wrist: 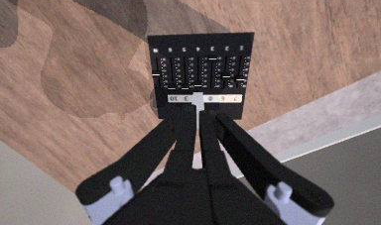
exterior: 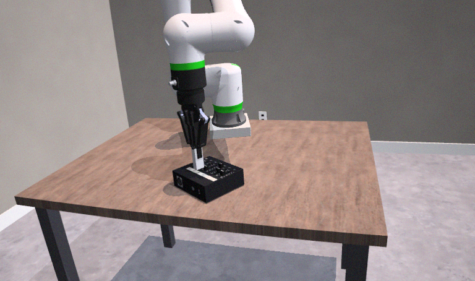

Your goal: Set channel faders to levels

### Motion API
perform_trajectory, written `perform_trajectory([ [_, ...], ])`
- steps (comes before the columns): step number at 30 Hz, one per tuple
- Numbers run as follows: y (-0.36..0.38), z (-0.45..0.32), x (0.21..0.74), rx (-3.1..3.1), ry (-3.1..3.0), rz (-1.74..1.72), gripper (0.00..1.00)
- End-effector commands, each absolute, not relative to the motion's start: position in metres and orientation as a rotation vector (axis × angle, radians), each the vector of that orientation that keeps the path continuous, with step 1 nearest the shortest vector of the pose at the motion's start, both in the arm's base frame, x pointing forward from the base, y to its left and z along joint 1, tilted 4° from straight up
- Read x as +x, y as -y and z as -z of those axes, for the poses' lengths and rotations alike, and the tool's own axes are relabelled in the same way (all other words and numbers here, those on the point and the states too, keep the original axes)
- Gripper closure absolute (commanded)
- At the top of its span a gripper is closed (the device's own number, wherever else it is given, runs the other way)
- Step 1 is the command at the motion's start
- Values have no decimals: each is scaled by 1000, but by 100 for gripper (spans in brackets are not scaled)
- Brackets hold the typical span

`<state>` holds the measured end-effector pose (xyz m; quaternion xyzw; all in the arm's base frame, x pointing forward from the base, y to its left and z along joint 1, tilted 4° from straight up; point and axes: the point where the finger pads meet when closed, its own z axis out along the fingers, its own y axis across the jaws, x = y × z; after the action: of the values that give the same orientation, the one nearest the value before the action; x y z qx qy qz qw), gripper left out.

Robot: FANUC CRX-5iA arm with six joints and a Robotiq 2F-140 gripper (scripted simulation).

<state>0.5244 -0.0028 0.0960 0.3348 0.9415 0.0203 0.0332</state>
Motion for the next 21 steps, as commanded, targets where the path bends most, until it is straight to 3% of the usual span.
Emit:
perform_trajectory([
  [1, 3, -94, 525, 1030, -2896, -63, 100],
  [21, 3, -88, 525, 1030, -2896, -63, 100],
])
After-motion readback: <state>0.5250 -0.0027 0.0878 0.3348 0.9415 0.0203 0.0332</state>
